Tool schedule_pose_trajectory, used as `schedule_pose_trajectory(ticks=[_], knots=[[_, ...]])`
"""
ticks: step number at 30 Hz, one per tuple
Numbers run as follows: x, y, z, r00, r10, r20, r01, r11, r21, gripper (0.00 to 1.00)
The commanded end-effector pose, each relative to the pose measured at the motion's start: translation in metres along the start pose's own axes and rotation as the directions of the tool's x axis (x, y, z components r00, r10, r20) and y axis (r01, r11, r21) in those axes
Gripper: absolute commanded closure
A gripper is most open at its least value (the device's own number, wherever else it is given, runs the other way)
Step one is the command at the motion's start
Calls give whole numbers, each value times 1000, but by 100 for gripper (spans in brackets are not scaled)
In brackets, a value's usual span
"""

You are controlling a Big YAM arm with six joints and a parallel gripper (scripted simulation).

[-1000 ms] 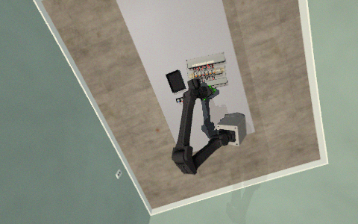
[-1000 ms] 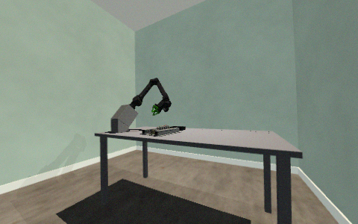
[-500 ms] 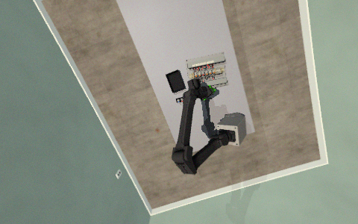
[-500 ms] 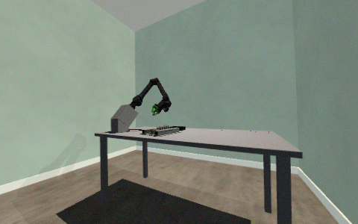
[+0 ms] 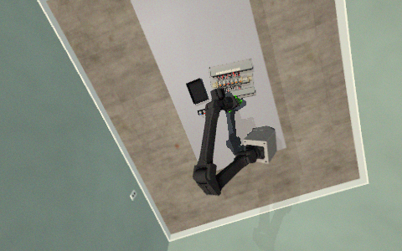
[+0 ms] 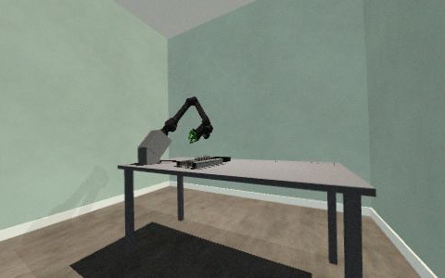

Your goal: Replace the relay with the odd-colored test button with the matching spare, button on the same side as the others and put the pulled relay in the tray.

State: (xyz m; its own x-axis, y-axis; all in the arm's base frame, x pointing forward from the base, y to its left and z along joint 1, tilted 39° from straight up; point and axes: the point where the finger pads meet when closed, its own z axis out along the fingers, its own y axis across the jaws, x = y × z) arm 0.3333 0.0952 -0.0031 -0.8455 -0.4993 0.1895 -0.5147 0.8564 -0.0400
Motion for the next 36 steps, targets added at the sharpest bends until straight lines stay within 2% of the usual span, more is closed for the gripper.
schedule_pose_trajectory(ticks=[1, 14, 25, 36], knots=[[-6, -5, -7, 1000, 13, 21, -13, 1000, 4, 41], [-7, -5, -7, 1000, 8, 22, -8, 1000, 1, 41], [-17, -10, -4, 999, -26, 43, 27, 999, -27, 41], [-39, -14, 2, 981, -156, 111, 167, 981, -103, 41]])
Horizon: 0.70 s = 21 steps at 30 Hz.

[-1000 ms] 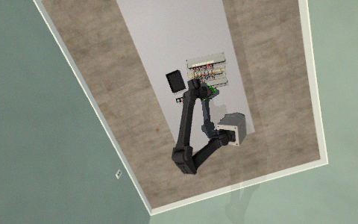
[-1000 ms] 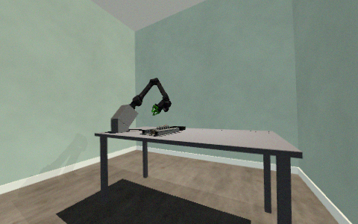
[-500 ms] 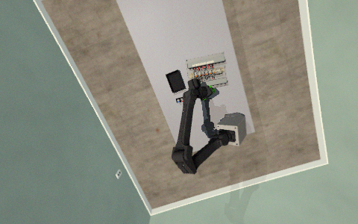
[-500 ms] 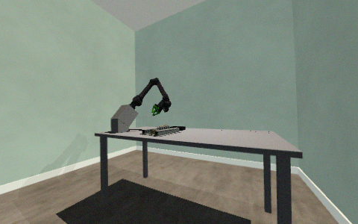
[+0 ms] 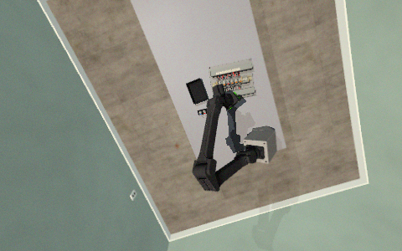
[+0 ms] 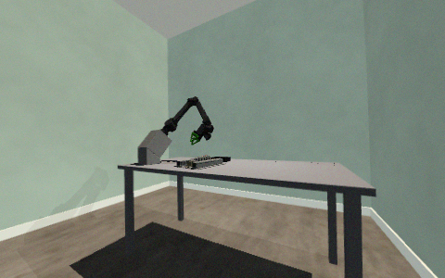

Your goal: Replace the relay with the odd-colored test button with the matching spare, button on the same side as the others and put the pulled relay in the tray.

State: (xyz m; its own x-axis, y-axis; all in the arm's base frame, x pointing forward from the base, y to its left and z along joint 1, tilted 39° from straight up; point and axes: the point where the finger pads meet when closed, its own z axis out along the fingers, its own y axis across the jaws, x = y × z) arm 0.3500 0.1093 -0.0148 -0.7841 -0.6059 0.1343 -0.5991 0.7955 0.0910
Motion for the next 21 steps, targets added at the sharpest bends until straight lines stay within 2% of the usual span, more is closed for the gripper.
schedule_pose_trajectory(ticks=[1, 4, 6, 11, 16, 21], knots=[[-16, -19, -6, 997, -59, 56, 59, 998, -6, 41], [-23, -22, -3, 990, -114, 85, 118, 993, -33, 41], [-23, -22, -3, 990, -114, 85, 118, 993, -33, 41], [-37, -27, 0, 964, -216, 153, 228, 971, -69, 41], [-52, -34, 4, 919, -319, 233, 347, 933, -92, 41], [-67, -42, 8, 850, -416, 323, 465, 881, -89, 41]])
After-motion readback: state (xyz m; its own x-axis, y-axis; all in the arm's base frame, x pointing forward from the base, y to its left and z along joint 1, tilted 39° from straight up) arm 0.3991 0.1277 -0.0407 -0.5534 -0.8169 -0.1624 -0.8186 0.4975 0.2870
